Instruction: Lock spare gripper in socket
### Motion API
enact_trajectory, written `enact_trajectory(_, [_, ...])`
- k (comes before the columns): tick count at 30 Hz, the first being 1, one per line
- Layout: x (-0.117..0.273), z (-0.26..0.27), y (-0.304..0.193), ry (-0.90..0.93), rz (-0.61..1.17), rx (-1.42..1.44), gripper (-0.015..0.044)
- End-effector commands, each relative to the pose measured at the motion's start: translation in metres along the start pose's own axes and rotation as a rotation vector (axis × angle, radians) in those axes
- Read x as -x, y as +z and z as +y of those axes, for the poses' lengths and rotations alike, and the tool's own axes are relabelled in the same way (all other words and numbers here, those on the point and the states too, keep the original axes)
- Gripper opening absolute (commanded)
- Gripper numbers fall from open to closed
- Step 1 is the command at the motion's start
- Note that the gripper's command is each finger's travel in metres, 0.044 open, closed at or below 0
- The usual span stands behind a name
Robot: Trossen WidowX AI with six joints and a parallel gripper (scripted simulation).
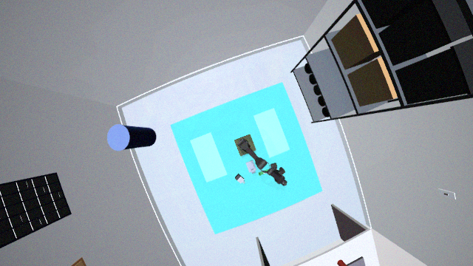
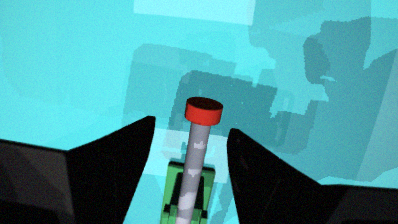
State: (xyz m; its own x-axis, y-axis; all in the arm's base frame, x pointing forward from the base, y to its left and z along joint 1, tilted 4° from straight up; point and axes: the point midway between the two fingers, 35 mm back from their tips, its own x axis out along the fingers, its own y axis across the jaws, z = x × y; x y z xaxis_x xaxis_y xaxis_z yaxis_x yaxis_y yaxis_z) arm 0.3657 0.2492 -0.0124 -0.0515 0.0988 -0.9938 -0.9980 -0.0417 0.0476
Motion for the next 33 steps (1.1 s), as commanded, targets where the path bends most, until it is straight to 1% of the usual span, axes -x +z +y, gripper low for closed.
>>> enact_trajectory(1, [0.011,0.001,0.002,-0.002,-0.001,0.0,0.02])
enact_trajectory(30, [0.072,0.015,0.006,0.042,0.024,0.004,0.02])
enact_trajectory(31, [0.064,0.014,0.005,0.044,0.025,0.004,0.0226])
enact_trajectory(33, [0.064,0.014,0.005,0.044,0.025,0.004,0.0279])
